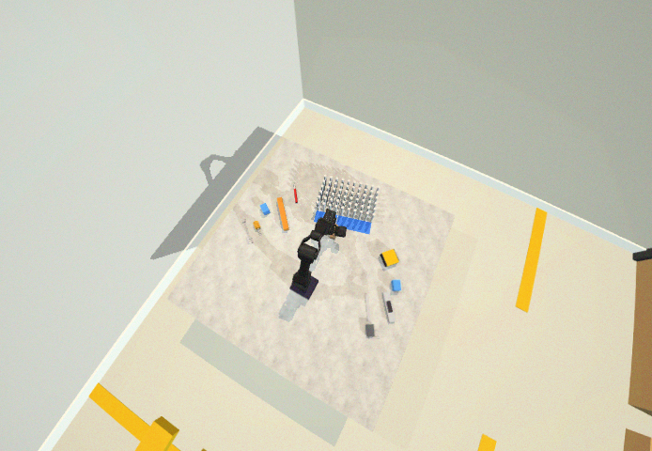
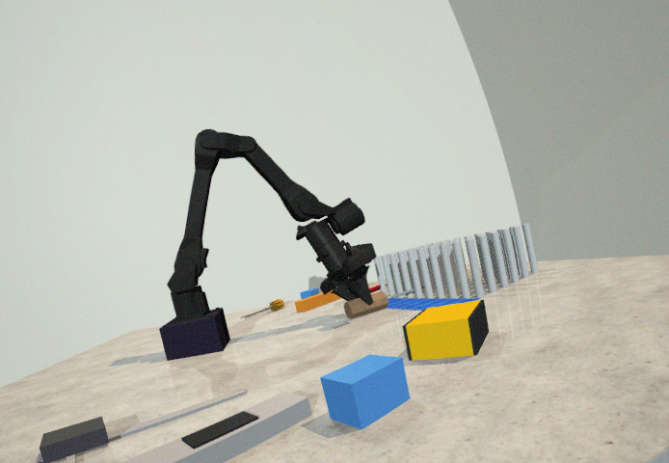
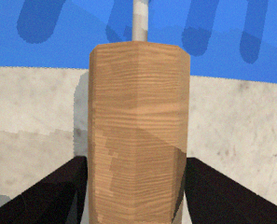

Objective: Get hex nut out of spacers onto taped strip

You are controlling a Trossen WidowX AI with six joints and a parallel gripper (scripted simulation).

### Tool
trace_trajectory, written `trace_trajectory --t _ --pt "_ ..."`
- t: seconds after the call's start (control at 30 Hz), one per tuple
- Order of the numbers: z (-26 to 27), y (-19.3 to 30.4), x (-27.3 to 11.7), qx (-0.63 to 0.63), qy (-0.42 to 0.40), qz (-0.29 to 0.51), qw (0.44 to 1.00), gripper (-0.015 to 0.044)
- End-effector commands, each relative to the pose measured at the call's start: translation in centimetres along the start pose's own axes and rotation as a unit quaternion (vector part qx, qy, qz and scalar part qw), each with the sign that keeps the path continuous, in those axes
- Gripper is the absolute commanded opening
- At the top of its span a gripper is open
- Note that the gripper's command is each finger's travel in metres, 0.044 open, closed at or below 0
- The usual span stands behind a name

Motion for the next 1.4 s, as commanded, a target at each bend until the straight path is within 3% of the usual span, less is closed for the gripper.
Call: trace_trajectory --t 0.0,1.37 --pt "0.0 0.5 -0.2 -0.002 -0.001 0.001 1.000 0.0000" --pt "-0.3 2.7 -0.8 -0.002 -0.001 0.003 1.000 0.0000"
Point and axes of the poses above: the point midway between the two fingers, 35 mm back from their tips, its own x axis out along the fingers, its own z axis across the jaws, y = z × x, the point moved 1 cm from there along -x, back along the fingers, and after that the axes turned 7 degrees about x, right-handed, at the moved point
